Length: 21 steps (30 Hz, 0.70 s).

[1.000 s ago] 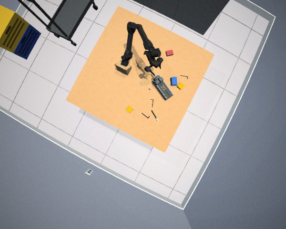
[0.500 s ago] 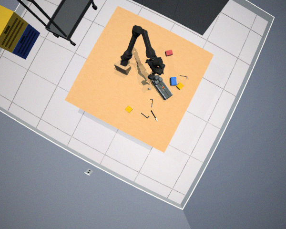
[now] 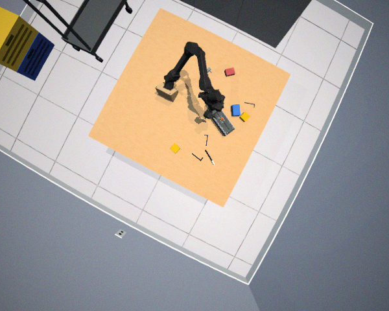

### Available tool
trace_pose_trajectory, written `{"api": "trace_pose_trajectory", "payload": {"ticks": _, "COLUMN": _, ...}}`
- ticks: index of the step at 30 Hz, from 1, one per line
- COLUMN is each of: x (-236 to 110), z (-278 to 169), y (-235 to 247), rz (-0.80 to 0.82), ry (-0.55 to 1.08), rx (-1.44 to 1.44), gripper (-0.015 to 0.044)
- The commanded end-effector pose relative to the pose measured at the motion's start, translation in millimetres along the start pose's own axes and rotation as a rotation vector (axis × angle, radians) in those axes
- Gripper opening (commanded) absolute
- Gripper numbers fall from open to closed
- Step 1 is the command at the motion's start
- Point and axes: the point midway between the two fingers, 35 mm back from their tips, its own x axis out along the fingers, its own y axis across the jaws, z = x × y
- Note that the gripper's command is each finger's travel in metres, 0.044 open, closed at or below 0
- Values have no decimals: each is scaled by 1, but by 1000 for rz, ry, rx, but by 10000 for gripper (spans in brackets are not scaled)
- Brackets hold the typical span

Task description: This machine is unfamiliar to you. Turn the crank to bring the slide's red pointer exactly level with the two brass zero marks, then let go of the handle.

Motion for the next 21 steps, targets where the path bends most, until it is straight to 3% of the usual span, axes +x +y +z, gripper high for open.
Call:
{"api": "trace_pose_trajectory", "payload": {"ticks": 1, "x": 18, "z": -17, "y": -2, "rz": 5, "ry": 15, "rx": 4, "gripper": 440}}
{"api": "trace_pose_trajectory", "payload": {"ticks": 6, "x": 40, "z": -40, "y": -3, "rz": 8, "ry": 14, "rx": 5, "gripper": 440}}
{"api": "trace_pose_trajectory", "payload": {"ticks": 21, "x": 40, "z": -40, "y": -3, "rz": 8, "ry": 14, "rx": 5, "gripper": 440}}
